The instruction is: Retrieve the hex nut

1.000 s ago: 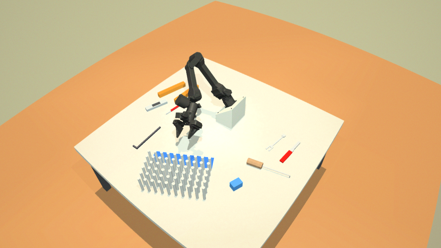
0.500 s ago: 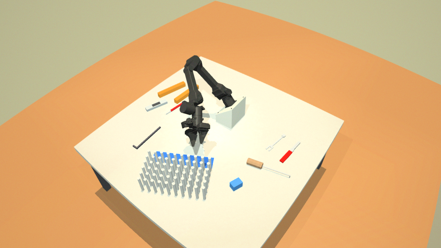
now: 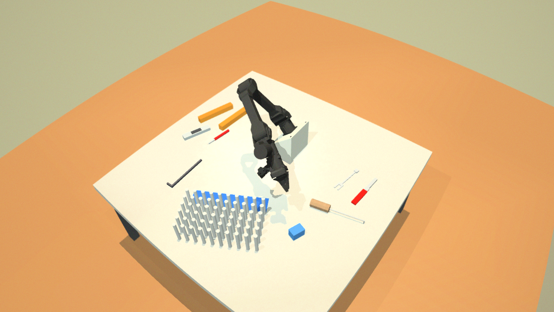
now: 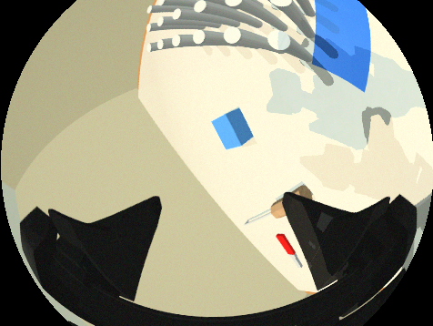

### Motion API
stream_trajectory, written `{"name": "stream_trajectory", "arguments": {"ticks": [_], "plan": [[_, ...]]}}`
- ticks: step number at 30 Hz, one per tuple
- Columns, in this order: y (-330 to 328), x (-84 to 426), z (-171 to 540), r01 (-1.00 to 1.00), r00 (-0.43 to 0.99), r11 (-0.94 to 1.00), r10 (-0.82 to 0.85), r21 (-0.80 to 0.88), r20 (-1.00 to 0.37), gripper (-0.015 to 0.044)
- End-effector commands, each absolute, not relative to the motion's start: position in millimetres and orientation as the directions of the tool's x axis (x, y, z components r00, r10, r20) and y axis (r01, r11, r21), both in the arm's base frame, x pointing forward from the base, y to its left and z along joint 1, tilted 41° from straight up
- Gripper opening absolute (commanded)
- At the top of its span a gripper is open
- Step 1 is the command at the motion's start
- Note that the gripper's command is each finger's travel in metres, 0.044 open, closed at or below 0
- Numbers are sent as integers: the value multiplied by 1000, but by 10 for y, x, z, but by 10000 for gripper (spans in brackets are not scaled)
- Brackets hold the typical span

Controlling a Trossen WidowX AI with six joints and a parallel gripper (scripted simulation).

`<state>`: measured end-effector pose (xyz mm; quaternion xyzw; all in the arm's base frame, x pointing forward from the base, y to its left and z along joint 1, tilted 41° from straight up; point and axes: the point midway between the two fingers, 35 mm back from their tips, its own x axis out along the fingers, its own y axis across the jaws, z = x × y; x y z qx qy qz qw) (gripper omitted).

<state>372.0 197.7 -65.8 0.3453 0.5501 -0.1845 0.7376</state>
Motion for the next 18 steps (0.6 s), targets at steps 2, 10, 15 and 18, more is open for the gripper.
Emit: {"name": "stream_trajectory", "arguments": {"ticks": [2, 10, 15, 18], "plan": [[2462, 3267, -1167, 897, 106, 427, 38, 112, -994, 440], [2810, 2714, -1568, 993, -72, 85, -88, -80, -993, 440], [2816, 2701, -1577, 994, -76, 76, -92, -83, -993, 440], [2816, 2701, -1577, 994, -76, 76, -92, -83, -993, 440]]}}
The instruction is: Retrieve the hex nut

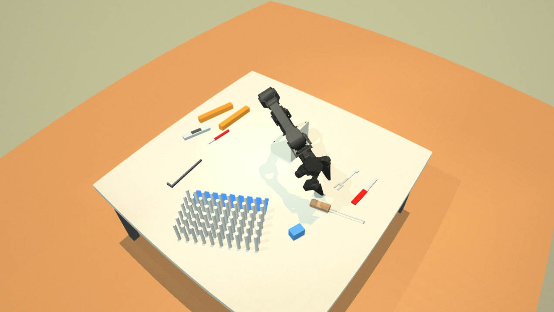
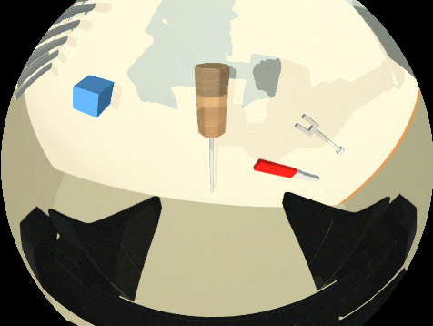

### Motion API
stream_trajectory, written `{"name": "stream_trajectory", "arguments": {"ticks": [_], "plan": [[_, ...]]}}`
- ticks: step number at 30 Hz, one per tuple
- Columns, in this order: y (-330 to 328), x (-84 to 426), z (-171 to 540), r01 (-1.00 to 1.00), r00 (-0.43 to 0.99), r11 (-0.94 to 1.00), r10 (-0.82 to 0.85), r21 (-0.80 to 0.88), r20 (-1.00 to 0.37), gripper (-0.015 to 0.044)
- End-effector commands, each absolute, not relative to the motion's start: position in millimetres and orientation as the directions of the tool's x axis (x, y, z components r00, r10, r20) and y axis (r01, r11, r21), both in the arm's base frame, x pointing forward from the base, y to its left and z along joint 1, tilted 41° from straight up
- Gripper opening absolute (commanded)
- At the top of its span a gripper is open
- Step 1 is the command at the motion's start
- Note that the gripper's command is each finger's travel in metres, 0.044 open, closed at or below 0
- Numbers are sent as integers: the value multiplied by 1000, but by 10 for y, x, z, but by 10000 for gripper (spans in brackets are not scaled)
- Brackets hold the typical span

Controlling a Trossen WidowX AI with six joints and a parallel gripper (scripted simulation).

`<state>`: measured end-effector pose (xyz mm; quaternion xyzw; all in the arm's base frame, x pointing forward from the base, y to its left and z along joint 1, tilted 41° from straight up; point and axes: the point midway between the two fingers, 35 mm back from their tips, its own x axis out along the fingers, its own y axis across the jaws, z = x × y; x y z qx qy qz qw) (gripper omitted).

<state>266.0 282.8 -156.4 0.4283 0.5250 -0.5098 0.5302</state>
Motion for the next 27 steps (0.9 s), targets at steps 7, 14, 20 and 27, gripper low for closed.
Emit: {"name": "stream_trajectory", "arguments": {"ticks": [7, 14, 20, 27], "plan": [[2473, 2725, -1957, 994, -75, 76, -94, -82, -993, 440], [2403, 2722, -2026, 994, -75, 76, -94, -82, -993, 440], [2403, 2722, -2026, 994, -75, 76, -94, -82, -993, 440], [2380, 2750, -2009, 994, -75, 76, -95, -82, -993, 335]]}}
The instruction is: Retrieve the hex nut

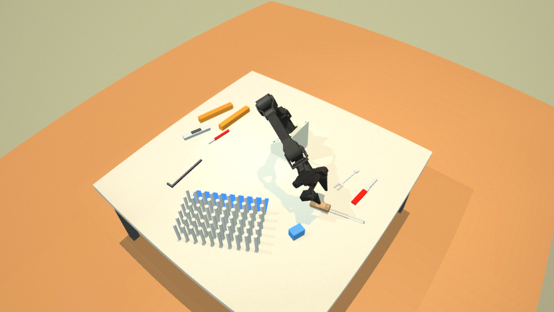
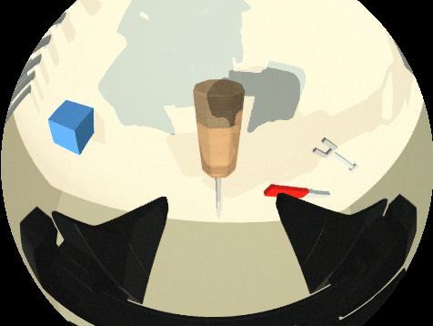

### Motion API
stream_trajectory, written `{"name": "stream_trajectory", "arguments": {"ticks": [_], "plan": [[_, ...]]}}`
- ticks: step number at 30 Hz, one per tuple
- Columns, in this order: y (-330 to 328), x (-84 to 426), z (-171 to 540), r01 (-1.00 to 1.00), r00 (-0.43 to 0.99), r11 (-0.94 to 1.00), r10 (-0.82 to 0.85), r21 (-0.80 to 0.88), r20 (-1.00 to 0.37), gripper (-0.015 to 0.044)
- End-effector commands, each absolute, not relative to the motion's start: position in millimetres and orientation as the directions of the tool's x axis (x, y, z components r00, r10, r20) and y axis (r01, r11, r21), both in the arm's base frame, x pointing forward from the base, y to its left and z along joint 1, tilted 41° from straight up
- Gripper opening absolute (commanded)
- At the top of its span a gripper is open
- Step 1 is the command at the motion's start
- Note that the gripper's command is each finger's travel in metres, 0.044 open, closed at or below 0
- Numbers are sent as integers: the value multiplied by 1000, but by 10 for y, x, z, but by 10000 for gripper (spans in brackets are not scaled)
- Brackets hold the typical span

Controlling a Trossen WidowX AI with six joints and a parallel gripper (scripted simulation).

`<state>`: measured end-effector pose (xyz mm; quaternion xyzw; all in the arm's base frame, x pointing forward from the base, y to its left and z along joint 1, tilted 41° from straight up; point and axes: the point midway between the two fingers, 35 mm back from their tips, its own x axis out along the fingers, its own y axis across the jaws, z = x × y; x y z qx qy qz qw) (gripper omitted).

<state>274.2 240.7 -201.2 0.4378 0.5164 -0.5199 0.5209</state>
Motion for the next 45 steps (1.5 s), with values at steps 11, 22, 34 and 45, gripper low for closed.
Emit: {"name": "stream_trajectory", "arguments": {"ticks": [11, 22, 34, 45], "plan": [[2373, 2751, -2017, 994, -75, 76, -95, -82, -993, 280], [2261, 2761, -2160, 994, -74, 76, -95, -81, -993, 280], [2133, 2763, -2313, 994, -74, 76, -96, -81, -993, 280], [2013, 2756, -2449, 994, -74, 76, -97, -81, -993, 280]]}}
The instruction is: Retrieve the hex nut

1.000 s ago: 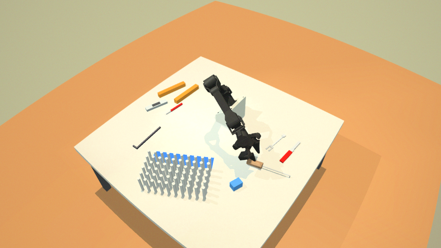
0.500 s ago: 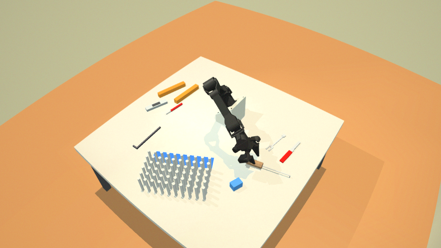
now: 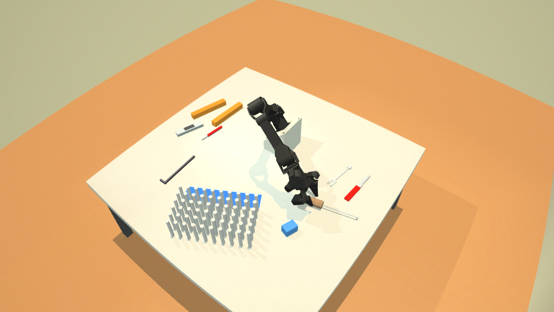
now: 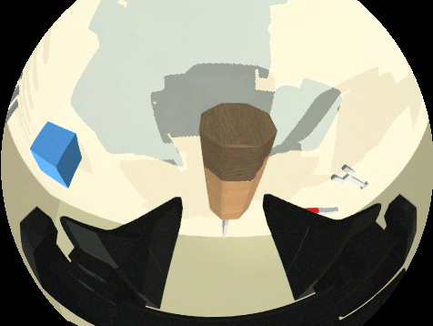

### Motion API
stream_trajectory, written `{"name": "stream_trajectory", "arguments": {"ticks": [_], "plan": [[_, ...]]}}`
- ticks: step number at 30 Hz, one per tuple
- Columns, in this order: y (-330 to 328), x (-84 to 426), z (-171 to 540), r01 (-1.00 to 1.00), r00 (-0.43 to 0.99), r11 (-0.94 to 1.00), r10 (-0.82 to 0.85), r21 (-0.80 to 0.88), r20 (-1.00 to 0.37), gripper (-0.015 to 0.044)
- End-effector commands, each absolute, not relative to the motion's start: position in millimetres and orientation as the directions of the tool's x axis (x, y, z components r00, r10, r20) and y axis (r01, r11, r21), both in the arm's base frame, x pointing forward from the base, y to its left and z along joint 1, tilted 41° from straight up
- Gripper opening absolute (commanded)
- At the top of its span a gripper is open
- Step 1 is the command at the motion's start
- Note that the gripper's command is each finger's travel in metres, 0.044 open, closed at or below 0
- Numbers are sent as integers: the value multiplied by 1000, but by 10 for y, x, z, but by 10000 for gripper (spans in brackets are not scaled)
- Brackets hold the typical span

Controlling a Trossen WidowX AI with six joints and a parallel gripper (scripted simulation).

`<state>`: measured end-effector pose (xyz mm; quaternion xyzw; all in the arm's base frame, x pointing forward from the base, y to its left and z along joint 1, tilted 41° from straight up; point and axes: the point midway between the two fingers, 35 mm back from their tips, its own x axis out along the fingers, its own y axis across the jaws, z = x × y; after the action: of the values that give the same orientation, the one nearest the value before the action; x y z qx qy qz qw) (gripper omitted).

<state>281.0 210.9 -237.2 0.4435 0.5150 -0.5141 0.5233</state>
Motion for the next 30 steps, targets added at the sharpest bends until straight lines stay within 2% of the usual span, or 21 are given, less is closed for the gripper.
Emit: {"name": "stream_trajectory", "arguments": {"ticks": [1, 14, 30], "plan": [[2002, 2754, -2461, 994, -74, 76, -98, -81, -993, 280], [1920, 2744, -2551, 994, -74, 76, -98, -81, -992, 280], [1920, 2744, -2551, 994, -74, 76, -98, -81, -992, 173]]}}
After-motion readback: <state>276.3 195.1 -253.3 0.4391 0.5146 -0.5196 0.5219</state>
